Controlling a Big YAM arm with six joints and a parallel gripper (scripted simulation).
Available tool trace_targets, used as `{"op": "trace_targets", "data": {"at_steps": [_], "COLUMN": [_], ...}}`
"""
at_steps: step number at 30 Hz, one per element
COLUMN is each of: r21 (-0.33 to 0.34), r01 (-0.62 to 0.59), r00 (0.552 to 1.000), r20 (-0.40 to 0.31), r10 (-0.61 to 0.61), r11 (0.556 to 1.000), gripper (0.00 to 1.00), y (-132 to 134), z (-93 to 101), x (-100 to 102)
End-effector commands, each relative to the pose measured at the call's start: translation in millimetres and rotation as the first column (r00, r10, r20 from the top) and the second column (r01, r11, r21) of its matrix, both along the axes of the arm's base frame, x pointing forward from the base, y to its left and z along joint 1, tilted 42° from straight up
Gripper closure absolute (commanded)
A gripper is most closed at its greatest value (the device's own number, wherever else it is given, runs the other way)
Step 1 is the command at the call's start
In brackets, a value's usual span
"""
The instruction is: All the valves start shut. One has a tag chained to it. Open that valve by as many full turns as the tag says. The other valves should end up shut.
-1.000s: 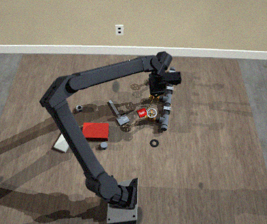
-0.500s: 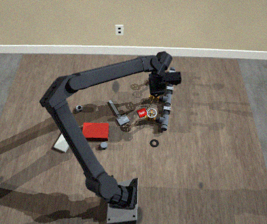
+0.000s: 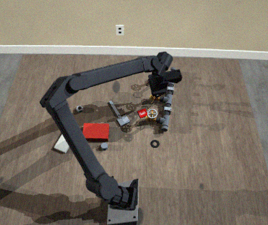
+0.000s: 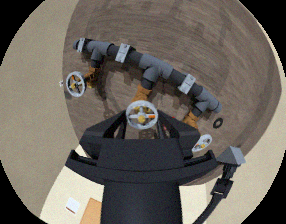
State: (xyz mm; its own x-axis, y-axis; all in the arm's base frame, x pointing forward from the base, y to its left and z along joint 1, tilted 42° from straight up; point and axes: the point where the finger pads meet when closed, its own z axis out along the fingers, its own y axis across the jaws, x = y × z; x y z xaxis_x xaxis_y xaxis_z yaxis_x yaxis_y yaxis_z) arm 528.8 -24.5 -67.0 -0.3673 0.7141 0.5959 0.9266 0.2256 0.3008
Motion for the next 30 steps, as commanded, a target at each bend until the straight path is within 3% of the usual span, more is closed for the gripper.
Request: {"op": "trace_targets", "data": {"at_steps": [1, 6, 9, 15, 17, 18, 24, 30], "r21": [-0.029, -0.076, -0.122, -0.242, -0.242, -0.299, -0.430, -0.566], "r01": [-0.122, -0.276, -0.378, -0.539, -0.539, -0.583, -0.656, -0.677], "r00": [0.985, 0.924, 0.852, 0.653, 0.653, 0.559, 0.319, 0.053], "r20": [0.121, 0.254, 0.341, 0.485, 0.485, 0.527, 0.588, 0.600], "r10": [0.124, 0.286, 0.396, 0.582, 0.582, 0.640, 0.744, 0.798], "r11": [0.992, 0.958, 0.918, 0.807, 0.807, 0.755, 0.621, 0.471], "gripper": [1.00, 1.00, 1.00, 1.00, 1.00, 1.00, 1.00, 1.00], "y": [-0.9, -0.8, -1.3, -1.9, -1.9, -3.5, -3.6, -3.6], "z": [4.0, 4.1, 4.8, 4.6, 4.6, 5.9, 6.0, 6.0], "x": [5.2, 4.8, 6.7, 9.2, 9.2, 15.3, 15.6, 15.5]}}
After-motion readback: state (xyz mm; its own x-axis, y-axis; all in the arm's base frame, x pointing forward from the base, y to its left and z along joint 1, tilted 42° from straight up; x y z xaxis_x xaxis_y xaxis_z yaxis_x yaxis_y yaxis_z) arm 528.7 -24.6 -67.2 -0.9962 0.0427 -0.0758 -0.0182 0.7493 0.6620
